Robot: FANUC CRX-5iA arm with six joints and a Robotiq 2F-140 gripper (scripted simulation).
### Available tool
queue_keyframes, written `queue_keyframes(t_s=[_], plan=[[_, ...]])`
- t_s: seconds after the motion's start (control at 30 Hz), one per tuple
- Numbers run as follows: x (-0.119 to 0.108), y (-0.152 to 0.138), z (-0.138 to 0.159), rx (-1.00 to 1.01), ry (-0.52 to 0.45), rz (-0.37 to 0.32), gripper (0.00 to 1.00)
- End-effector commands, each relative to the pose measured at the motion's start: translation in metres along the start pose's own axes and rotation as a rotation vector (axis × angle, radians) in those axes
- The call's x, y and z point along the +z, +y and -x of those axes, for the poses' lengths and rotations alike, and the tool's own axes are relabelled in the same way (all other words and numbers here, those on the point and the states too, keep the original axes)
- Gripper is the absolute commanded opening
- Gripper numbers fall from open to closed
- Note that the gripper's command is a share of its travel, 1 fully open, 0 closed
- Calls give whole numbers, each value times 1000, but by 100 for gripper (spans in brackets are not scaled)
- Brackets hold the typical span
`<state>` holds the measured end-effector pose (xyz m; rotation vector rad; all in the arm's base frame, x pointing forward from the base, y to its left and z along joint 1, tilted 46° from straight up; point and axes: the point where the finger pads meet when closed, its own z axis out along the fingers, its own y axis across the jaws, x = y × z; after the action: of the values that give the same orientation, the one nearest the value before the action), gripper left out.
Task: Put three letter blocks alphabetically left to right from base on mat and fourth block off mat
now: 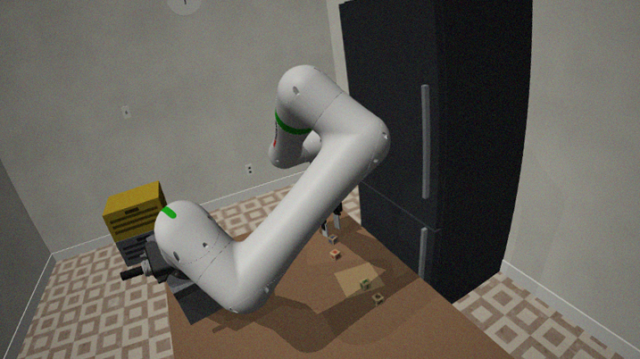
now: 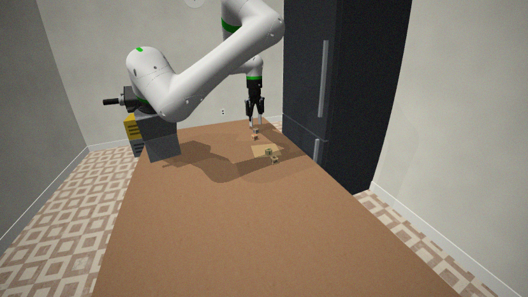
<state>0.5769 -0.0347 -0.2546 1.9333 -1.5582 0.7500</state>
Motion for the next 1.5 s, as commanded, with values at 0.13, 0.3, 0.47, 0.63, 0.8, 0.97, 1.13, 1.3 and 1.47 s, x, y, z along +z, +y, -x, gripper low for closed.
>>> queue_keyframes(t_s=[0.13, 0.3, 0.47, 0.63, 0.8, 0.97, 1.13, 1.3, 1.47], plan=[[7, 0, 0, 0, 0, -1, 40], [11, -1, 0, 0, 0, -1, 40], [14, -1, 0, 0, 0, -1, 40], [14, -1, 0, 0, 0, -1, 40], [14, -1, 0, 0, 0, -1, 40], [14, -1, 0, 0, 0, -1, 40], [18, -1, 0, 0, 0, -1, 40], [22, -1, 0, 0, 0, -1, 40], [33, -1, 0, 0, 0, -1, 40]])
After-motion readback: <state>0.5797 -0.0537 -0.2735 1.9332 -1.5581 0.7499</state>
